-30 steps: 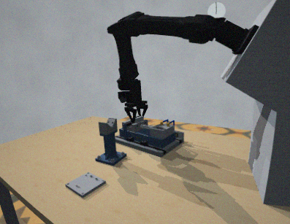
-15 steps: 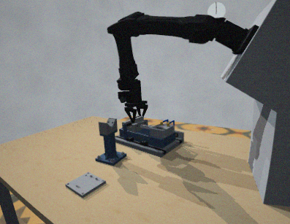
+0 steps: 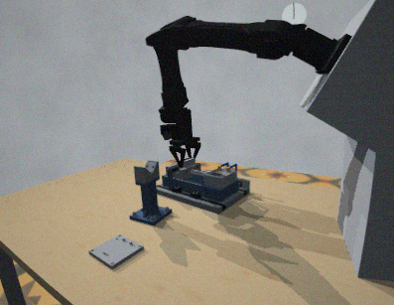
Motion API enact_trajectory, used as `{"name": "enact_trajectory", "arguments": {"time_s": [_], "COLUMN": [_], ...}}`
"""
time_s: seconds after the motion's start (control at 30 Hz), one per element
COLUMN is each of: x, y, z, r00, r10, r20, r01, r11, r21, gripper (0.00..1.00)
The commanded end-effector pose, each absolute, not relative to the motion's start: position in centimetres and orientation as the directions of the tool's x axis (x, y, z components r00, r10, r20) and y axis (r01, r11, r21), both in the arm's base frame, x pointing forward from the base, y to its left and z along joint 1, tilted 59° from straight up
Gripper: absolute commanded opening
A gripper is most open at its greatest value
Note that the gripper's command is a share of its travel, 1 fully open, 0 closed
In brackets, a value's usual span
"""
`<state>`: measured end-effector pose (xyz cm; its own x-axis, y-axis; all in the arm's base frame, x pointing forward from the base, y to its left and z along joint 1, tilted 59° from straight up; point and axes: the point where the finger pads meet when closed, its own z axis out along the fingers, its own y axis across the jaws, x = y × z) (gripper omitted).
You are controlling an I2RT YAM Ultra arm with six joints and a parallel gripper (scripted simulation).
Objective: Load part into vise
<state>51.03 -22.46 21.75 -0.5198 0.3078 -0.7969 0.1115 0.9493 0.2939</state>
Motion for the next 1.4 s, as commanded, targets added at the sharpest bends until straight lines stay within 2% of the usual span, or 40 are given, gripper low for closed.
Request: {"name": "enact_trajectory", "arguments": {"time_s": [0.0, 1.37], "x": [51.46, 51.46], "y": [-23.34, -23.37], "z": [24.01, 24.09], "r00": [-0.479, -0.476], "r10": [0.278, 0.276], "r20": [-0.833, -0.835], "r01": [0.102, 0.102], "r11": [0.96, 0.96], "r21": [0.262, 0.26], "gripper": [0.0, 0.0]}}
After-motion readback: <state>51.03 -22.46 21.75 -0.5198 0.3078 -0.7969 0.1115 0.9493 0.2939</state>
